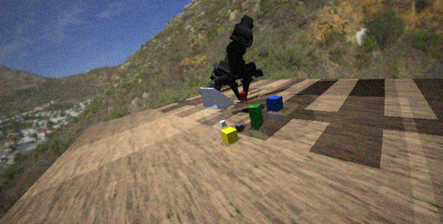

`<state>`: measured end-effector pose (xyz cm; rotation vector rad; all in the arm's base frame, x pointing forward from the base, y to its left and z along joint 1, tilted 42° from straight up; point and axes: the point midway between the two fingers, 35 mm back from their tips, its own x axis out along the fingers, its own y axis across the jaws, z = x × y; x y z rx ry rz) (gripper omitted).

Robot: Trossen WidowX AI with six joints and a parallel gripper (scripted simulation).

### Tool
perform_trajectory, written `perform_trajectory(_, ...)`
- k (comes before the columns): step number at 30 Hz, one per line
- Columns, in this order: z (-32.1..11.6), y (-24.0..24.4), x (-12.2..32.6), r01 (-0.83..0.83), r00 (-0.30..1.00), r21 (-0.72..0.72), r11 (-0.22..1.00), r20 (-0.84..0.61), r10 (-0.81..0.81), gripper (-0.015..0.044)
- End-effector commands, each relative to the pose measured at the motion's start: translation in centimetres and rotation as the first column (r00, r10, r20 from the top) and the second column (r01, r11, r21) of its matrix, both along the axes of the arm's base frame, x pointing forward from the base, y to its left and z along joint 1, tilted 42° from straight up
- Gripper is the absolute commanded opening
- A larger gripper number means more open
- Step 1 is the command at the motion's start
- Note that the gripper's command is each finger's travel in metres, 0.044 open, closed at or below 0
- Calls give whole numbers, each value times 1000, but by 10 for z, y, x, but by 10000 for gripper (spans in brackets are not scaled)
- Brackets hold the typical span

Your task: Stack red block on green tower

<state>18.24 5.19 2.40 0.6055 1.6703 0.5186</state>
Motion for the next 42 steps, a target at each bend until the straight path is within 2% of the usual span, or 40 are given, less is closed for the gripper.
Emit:
perform_trajectory(1,13,-12,3,-4,1000,-3,1000,5,4,0)
perform_trajectory(15,61,-53,11,-4,1000,-5,1000,4,4,0)
perform_trajectory(25,61,-55,18,-4,1000,-6,1000,4,4,0)
perform_trajectory(42,52,-73,88,-4,1000,-11,1000,8,4,0)
